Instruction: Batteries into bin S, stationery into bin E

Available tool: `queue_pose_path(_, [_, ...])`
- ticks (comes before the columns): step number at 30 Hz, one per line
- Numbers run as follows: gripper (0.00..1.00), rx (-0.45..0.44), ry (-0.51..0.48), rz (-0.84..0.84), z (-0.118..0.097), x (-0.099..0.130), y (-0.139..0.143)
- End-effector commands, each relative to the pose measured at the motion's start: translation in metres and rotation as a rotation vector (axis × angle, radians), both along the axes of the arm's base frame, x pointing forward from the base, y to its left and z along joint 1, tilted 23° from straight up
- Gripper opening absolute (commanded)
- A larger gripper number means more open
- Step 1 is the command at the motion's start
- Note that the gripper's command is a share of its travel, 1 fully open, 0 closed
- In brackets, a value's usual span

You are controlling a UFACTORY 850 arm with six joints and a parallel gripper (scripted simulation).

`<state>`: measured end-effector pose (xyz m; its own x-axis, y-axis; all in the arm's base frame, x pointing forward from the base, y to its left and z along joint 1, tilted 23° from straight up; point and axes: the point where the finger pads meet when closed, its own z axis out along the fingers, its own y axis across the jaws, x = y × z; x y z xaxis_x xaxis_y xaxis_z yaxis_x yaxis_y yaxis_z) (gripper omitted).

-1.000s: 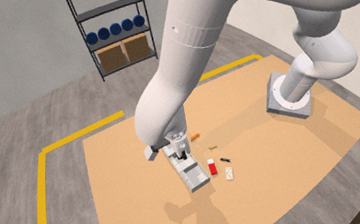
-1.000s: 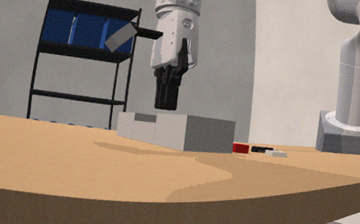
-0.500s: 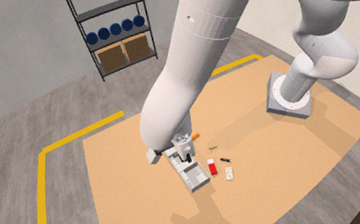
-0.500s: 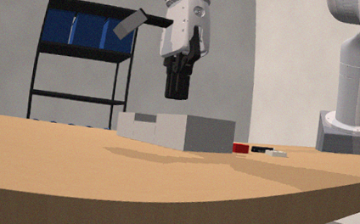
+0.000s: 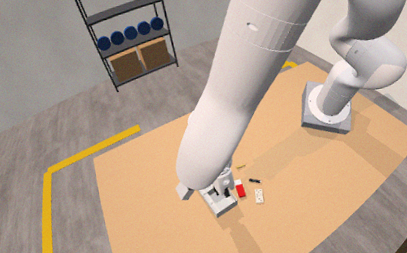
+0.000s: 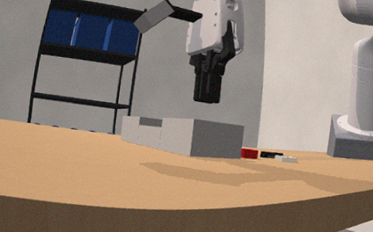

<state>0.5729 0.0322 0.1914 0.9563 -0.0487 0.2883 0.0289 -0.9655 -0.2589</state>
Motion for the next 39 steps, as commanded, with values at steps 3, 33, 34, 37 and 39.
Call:
queue_pose_path(3, [0.07, -0.001, -0.001, -0.001, -0.004, 0.002, 0.002])
queue_pose_path(33, [0.07, -0.001, -0.001, -0.001, -0.054, 0.018, 0.016])
queue_pose_path(34, [0.07, -0.001, -0.001, -0.001, -0.054, 0.018, 0.016])
queue_pose_path(37, [0.07, -0.001, -0.001, -0.001, -0.054, 0.018, 0.016])
queue_pose_path(39, [0.07, -0.001, -0.001, -0.001, -0.054, 0.018, 0.016])
